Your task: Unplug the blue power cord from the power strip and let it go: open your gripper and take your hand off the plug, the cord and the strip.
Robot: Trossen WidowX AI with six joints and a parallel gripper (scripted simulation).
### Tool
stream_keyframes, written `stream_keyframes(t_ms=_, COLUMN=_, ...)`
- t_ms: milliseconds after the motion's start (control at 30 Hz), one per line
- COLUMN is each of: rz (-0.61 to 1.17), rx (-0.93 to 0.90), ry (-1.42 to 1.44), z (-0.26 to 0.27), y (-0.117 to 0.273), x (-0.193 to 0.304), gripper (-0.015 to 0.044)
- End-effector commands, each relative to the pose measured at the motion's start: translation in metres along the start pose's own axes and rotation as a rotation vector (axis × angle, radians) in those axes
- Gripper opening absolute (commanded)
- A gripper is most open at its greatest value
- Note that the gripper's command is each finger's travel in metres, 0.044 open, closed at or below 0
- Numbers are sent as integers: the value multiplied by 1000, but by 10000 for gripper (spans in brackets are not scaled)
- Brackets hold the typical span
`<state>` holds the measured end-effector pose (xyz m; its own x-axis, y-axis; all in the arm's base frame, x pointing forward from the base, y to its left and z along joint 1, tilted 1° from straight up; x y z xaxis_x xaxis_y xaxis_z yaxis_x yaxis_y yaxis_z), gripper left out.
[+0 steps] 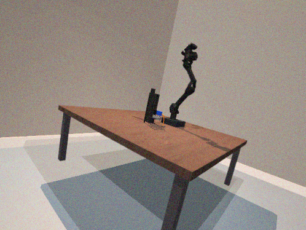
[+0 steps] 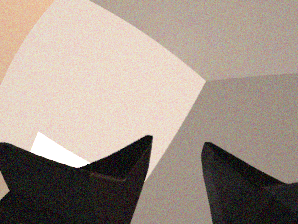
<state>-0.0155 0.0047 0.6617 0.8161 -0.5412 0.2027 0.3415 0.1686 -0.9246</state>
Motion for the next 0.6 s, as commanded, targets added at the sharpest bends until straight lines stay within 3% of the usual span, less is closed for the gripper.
stream_keyframes(t_ms=0, rz=84, rx=95, ry=69, z=-26, y=0, x=14, gripper=160)
stream_keyframes(t_ms=567, rz=517, rx=302, ry=312, z=-95, y=27, x=83, gripper=160)
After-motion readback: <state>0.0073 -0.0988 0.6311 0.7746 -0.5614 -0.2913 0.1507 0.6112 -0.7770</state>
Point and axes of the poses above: the point midway between the two fingers, 35 mm back from their tips, its own y axis back along the fingers, its own z axis across the jaws, x = y × z, the point moved 10 cm from there along y, back along the fingers, and after that the axes turned 2 degrees about y, right-handed, at the moved point
